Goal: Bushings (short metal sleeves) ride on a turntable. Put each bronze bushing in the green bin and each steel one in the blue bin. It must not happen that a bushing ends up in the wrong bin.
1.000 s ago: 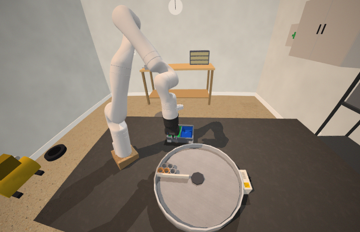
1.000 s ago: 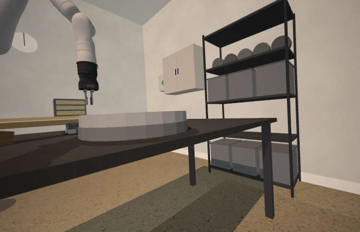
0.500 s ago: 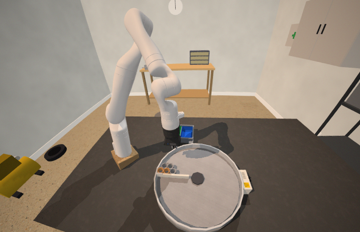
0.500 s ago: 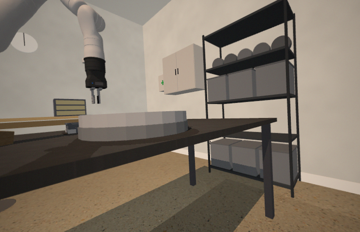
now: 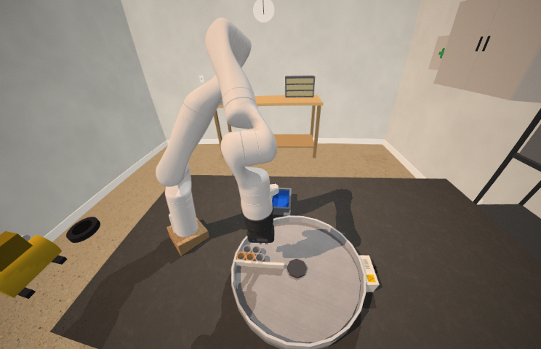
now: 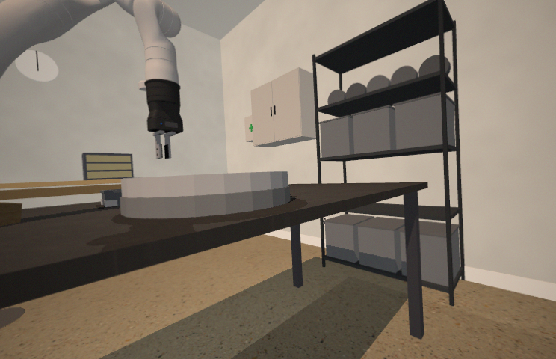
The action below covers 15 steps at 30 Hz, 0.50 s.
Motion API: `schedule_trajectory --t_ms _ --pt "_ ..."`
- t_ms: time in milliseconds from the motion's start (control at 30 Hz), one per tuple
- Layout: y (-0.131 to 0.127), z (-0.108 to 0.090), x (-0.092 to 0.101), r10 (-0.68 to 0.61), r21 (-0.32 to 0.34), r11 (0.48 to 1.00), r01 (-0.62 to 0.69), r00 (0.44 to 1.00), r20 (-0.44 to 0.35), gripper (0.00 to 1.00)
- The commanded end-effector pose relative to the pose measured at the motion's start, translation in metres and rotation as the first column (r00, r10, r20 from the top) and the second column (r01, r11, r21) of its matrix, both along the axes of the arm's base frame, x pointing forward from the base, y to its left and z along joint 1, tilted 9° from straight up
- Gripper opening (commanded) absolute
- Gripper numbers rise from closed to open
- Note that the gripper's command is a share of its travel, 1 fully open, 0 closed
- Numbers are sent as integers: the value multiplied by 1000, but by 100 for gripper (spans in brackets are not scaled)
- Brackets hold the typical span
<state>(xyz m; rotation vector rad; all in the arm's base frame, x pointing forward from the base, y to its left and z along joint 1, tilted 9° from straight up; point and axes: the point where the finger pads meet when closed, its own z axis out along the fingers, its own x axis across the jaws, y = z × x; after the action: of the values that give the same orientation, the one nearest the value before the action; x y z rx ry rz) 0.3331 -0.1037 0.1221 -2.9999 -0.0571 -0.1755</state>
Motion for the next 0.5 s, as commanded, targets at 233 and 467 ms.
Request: schedule_trajectory --t_ms 233,467 --pt "-26 -6 -3 -46 -7 999 46 999 -14 40" --pt "-24 -17 -1 -43 -7 999 43 999 -11 40"
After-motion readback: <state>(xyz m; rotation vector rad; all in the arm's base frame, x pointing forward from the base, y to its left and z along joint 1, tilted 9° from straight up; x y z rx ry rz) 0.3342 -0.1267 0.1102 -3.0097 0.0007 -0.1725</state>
